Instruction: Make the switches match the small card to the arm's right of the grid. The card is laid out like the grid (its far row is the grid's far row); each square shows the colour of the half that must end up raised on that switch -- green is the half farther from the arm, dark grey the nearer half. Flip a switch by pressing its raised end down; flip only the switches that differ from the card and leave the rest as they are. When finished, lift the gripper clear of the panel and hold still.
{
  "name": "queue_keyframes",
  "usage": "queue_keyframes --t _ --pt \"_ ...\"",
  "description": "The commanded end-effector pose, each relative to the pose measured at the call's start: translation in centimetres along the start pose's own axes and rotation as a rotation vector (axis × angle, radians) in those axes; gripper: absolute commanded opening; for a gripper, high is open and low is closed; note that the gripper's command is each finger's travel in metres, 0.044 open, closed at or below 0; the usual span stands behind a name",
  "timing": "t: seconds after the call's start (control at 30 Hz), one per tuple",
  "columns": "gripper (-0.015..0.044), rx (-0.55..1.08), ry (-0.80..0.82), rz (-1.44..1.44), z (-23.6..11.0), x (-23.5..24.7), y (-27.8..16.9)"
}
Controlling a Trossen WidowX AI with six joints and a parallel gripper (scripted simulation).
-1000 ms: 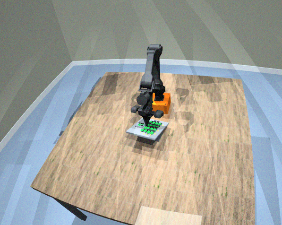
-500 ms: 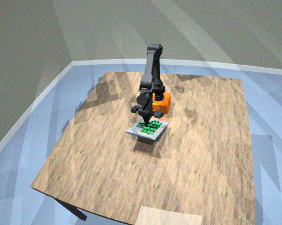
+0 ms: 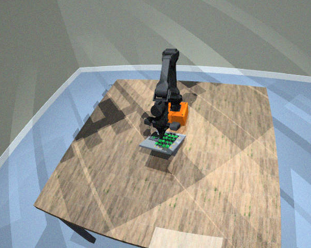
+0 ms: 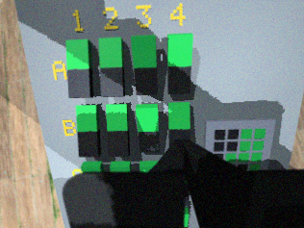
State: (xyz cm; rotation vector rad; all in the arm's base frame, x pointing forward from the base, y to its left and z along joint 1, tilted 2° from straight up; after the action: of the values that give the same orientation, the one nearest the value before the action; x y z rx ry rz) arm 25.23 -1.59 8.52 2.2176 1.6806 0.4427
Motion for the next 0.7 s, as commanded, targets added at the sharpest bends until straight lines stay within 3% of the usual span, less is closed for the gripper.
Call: queue_keyframes --t 0.0,0.67 --pt "0.0000 -0.001 0.005 -0.004 0.10 0.06 0.02" --pt "0.0000 -0.001 0.005 -0.004 0.36 0.06 0.01"
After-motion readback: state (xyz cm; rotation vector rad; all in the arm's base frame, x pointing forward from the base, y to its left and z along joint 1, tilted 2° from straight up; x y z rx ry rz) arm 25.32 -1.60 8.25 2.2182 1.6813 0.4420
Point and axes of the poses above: the point midway between the two fingers, 35 mm back from their tips, its own z axis out along the fingers, its own x axis across the jaws, y = z × x, the point moved 3 cm from there along -z, back along the fingers, and after that the axes turned 6 degrees about z, right-handed, at the moved point
